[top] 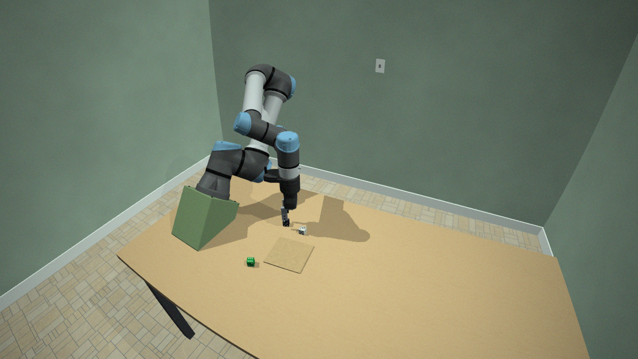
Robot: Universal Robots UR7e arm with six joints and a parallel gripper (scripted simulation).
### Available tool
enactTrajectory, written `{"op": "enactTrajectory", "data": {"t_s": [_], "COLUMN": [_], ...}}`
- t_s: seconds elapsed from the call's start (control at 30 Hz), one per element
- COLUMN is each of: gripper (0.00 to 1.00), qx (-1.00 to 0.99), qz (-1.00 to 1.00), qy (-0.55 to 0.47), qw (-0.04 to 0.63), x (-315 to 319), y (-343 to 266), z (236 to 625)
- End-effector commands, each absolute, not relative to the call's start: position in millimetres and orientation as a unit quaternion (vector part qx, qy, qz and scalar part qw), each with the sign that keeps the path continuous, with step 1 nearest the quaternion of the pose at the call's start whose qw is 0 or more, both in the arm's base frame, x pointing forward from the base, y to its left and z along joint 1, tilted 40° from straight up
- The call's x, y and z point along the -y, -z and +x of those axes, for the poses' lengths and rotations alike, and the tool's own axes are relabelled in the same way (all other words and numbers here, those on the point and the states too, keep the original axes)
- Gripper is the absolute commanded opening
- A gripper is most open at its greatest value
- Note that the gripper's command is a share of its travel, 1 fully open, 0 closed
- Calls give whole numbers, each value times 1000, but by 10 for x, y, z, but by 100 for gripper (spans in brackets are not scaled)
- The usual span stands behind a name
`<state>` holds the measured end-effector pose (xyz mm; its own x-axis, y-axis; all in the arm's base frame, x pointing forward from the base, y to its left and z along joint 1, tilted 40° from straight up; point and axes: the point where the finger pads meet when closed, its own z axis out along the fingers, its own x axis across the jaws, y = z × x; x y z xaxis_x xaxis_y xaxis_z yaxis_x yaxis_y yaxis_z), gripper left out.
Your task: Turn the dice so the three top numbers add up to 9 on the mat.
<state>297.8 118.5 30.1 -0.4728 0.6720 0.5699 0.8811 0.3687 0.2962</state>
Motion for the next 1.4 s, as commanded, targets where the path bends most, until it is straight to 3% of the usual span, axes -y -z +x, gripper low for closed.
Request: {"op": "enactTrajectory", "data": {"t_s": [0.0, 1.37], "gripper": [79, 79], "qx": [808, 808], "qz": [-481, -481], "qy": [290, 290], "qw": [179, 179], "x": [-1221, -1252], "y": [-252, -214], "z": [2983, 2982]}}
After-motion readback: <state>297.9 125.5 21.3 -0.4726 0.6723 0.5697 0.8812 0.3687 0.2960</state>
